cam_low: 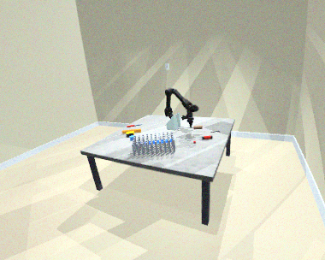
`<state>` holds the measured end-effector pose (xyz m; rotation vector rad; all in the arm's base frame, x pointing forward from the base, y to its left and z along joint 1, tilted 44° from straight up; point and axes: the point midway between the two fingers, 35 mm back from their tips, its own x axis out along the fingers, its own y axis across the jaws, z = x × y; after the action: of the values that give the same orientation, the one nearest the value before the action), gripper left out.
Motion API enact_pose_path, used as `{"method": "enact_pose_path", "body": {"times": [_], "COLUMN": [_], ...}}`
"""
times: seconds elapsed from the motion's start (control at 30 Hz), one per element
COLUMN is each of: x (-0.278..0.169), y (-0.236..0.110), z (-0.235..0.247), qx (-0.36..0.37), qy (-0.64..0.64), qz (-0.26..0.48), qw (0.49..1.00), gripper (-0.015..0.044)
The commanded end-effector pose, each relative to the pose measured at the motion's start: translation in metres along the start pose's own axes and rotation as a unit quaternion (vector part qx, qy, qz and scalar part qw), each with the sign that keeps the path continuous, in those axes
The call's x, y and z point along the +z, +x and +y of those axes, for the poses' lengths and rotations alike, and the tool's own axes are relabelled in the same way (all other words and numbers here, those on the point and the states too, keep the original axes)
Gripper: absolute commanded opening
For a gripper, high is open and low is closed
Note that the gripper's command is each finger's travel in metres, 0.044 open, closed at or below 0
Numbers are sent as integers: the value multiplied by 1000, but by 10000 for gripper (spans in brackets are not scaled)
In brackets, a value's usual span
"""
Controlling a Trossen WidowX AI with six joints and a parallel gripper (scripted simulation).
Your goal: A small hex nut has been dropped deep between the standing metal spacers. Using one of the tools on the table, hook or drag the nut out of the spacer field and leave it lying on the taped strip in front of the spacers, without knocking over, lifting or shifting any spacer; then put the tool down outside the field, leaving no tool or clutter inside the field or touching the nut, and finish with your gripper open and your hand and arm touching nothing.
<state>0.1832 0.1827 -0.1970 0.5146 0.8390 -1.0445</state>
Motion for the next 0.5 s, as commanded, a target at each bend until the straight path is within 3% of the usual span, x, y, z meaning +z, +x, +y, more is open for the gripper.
{"method": "enact_pose_path", "body": {"times": [0.0,0.47], "x": [8,35], "y": [-3,-5], "z": [-4,-23], "qx": [4,12], "qy": [-23,-92], "qz": [14,40], "qw": [1000,995], "gripper": [0,0]}}
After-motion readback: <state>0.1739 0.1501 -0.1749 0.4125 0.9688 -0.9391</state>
